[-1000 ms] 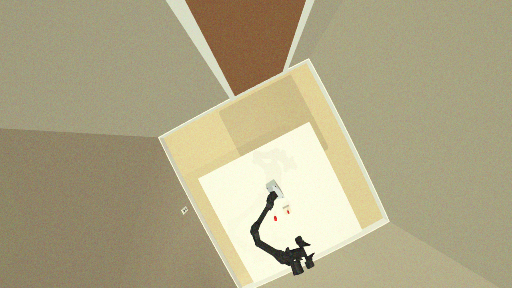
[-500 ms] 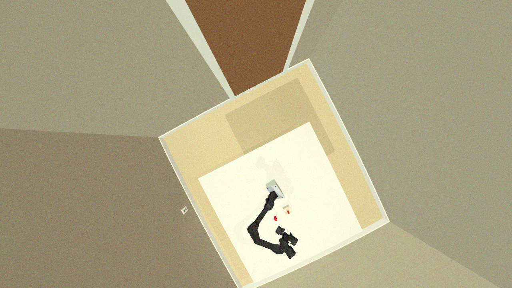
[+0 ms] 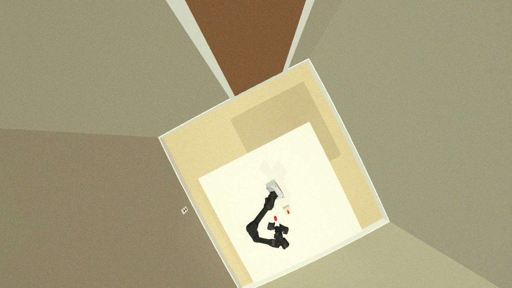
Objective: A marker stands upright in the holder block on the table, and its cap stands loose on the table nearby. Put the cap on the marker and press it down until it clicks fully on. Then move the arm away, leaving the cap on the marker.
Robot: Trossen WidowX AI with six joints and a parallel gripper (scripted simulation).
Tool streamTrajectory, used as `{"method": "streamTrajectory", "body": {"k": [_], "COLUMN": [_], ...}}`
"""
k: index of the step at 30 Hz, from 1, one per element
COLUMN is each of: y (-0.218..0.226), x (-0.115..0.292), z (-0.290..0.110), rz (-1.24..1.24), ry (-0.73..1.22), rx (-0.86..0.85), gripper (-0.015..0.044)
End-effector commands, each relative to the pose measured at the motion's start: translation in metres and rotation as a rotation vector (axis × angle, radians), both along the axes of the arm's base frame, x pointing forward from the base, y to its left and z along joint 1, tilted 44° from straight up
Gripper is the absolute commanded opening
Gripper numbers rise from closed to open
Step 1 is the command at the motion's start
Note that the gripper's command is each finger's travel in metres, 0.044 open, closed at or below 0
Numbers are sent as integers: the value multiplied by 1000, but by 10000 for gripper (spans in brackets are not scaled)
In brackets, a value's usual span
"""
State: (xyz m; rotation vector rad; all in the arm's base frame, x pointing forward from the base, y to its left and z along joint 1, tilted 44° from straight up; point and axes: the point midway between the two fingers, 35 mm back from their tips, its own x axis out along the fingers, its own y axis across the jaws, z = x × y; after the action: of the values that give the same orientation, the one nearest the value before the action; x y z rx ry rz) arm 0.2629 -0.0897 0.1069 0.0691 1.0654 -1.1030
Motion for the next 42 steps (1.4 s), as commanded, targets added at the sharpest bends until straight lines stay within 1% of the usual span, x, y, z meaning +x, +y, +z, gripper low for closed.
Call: {"method": "streamTrajectory", "body": {"k": [1,42], "y": [-18,-65], "x": [-3,0], "z": [-16,-62], "rz": [-6,-6], "ry": [20,20], "rx": [-10,-12], "gripper": [240,240]}}
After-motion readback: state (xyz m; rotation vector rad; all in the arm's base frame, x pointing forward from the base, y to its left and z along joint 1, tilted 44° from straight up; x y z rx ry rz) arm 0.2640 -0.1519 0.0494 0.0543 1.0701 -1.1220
